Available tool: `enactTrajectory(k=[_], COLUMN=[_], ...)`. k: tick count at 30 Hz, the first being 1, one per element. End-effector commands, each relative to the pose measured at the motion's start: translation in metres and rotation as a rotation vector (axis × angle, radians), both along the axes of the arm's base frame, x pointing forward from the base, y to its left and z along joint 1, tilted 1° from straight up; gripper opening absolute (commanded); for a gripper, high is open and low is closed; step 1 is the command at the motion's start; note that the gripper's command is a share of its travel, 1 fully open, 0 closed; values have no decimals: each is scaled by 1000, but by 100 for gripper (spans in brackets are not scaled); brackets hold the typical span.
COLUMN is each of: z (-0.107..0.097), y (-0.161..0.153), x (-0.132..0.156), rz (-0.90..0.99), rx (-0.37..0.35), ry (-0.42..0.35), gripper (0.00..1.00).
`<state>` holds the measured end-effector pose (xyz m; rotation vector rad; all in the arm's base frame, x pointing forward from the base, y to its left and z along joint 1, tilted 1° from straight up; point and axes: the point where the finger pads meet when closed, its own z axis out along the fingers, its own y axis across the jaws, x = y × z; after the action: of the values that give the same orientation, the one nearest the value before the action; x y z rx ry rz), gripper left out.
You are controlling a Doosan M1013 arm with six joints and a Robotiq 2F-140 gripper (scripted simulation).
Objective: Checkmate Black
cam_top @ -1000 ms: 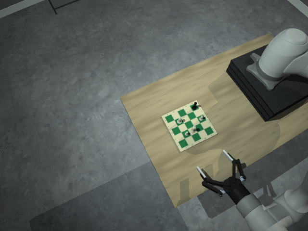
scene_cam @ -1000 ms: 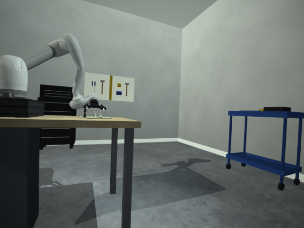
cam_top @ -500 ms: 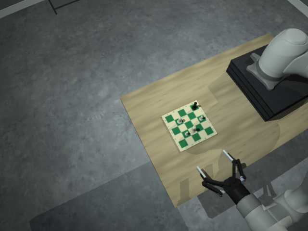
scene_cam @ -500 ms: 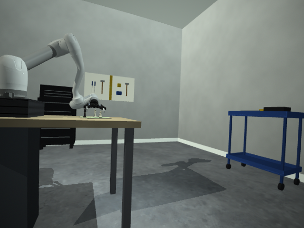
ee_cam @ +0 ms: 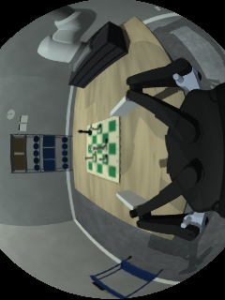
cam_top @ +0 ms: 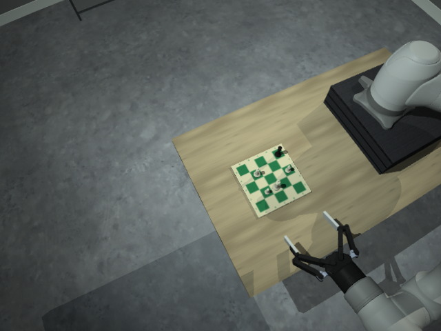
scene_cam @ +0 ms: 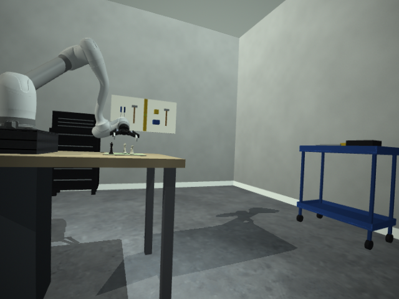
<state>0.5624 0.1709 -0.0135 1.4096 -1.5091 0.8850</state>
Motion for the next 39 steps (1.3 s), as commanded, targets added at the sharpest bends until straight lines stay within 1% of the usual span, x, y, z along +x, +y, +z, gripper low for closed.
enactTrajectory(k=[1,4,6,12,15,17,20,21,22,24,25,26,27,29,30,31,33,34,35,36,37,38,39], z=[22,36,40,41,42,44,48,50,50,53,53,55,55,55,57,59,59,61,61,62,62,64,64], y=[0,0,0,0,-8,-23,-62,-78,-78,-112,-112,-129,-129,-129,-146,-163,-163,-179,-179,-193,-193,-206,-206], x=[1,1,1,1,0,-1,-4,-5,-5,-7,-7,-8,-8,-8,-9,-10,-10,-11,-11,-12,-12,-13,-13], rz=[0,0,0,-1,-41,-123,-299,-338,-381,-470,-513,-557,-598,-598,-722,-757,-829,-873,-914,-958,-999,-1042,-1081], rx=[0,0,0,1,23,68,170,192,217,265,290,312,337,337,410,426,474,495,523,546,574,596,624], ry=[0,0,0,0,-30,-91,-222,-251,-283,-347,-380,-411,-443,-443,-536,-561,-618,-650,-683,-715,-746,-778,-809], gripper=[100,100,100,100,100,100,100,100,100,100,100,100,100,100,100,100,100,100,100,100,100,100,100])
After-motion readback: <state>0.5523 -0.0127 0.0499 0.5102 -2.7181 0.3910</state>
